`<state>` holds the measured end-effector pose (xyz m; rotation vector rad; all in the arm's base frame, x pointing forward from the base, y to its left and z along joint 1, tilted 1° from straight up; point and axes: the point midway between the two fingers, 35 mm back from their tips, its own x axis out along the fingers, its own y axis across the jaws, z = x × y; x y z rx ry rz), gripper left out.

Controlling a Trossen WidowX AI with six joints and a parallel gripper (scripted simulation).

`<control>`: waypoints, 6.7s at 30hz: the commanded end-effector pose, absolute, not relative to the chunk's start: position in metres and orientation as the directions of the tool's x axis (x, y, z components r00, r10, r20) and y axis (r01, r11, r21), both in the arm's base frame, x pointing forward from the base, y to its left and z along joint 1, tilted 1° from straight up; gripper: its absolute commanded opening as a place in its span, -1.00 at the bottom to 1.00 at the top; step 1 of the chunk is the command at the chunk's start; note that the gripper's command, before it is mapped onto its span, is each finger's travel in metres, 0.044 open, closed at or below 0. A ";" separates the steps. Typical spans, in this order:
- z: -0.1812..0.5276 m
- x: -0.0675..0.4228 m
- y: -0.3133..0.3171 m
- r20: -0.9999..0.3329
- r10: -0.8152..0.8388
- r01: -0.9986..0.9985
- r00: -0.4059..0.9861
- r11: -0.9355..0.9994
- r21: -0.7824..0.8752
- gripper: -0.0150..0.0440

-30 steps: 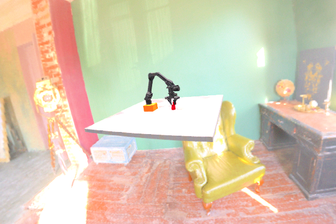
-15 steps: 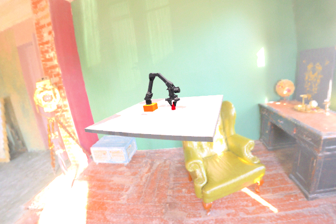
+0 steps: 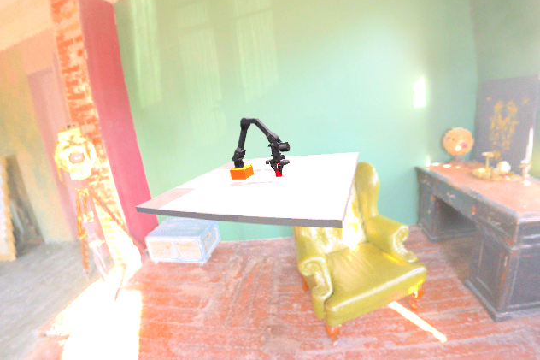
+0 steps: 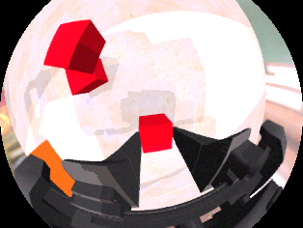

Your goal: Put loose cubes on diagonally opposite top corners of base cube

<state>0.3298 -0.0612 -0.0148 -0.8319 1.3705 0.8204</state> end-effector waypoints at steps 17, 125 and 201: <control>0.020 0.333 -0.063 -1.000 0.013 -0.876 0.028 0.481 -0.018 -0.14; 0.020 0.287 0.030 -0.999 0.021 -0.489 0.024 0.872 0.007 -0.14; 0.062 0.286 0.029 -1.000 0.017 -0.492 0.025 0.870 0.003 0.20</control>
